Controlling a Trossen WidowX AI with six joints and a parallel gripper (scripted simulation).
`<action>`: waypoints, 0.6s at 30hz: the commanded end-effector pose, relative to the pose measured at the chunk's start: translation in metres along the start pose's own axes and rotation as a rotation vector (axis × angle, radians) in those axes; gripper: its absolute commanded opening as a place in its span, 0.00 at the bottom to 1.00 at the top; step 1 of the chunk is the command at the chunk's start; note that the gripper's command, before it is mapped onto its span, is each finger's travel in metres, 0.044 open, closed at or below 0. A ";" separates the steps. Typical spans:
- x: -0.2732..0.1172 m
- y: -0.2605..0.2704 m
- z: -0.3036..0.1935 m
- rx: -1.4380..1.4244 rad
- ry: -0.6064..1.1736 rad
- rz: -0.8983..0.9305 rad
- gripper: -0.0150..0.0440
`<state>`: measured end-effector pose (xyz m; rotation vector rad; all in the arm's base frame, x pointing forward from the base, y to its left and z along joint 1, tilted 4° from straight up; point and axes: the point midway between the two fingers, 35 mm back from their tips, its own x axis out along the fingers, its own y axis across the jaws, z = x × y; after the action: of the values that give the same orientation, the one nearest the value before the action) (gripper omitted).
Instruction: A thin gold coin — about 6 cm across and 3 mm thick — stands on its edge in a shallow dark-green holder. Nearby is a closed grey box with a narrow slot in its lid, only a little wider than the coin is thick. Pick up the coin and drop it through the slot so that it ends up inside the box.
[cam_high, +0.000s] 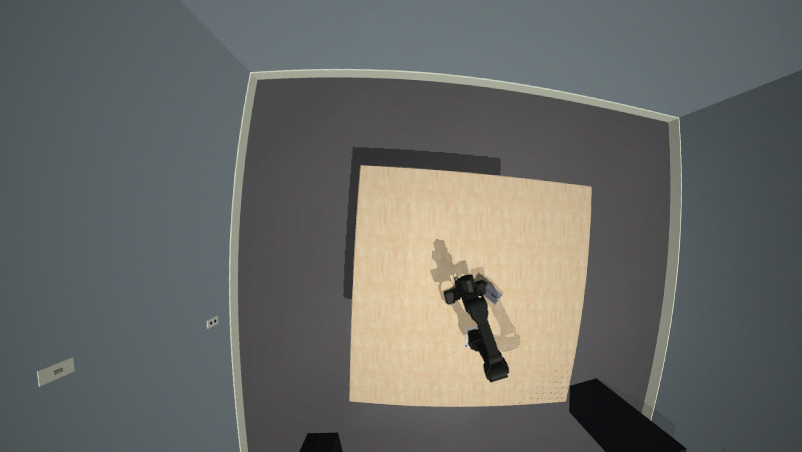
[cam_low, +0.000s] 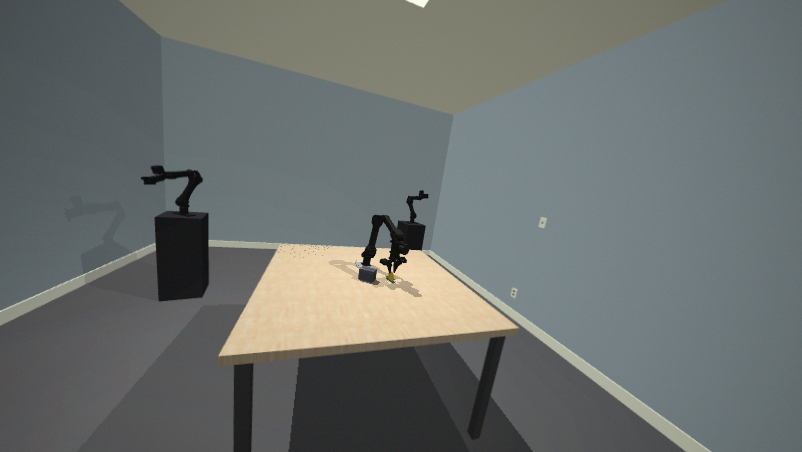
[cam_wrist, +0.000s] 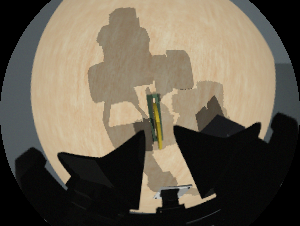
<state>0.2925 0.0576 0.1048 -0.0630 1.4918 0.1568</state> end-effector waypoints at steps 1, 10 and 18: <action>0.011 0.001 -0.001 0.004 0.013 0.004 0.53; 0.025 0.001 -0.002 0.004 0.013 0.004 0.53; 0.039 0.001 -0.003 0.004 0.013 0.004 0.53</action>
<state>0.2940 0.0595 0.0751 -0.0627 1.4922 0.1572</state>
